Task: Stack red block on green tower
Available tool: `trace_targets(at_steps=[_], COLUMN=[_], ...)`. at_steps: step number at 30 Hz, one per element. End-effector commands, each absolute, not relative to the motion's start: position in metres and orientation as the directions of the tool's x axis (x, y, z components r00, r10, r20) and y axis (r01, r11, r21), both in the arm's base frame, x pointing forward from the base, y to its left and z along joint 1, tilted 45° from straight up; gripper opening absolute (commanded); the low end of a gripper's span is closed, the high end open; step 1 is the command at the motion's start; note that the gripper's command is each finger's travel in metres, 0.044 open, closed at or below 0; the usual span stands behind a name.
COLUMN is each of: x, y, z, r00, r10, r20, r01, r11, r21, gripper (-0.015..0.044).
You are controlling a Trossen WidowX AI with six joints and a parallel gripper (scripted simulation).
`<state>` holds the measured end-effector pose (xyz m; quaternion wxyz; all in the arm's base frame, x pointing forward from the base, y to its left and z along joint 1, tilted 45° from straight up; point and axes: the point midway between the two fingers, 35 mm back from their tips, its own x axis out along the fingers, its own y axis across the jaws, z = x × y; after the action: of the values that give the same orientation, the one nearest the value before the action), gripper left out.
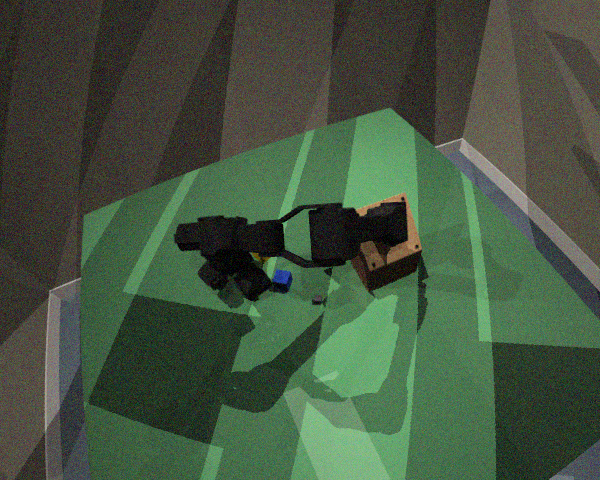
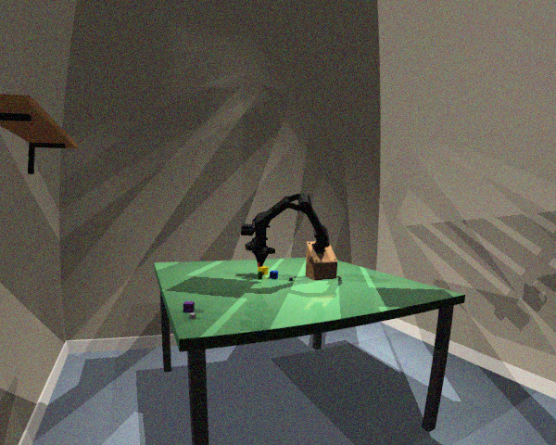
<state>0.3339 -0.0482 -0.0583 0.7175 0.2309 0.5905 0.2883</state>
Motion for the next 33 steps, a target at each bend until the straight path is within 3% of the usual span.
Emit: trace_targets(at_steps=[1,33], x=[0.335,0.337], y=[-0.044,-0.03], z=[-0.064,-0.078], r00=[0.141,0.141], r10=[0.689,0.689], r20=[-0.711,-0.711], r01=[-0.136,-0.137], r11=[0.725,0.724], r21=[0.675,0.676], gripper=[0.0,0.0])
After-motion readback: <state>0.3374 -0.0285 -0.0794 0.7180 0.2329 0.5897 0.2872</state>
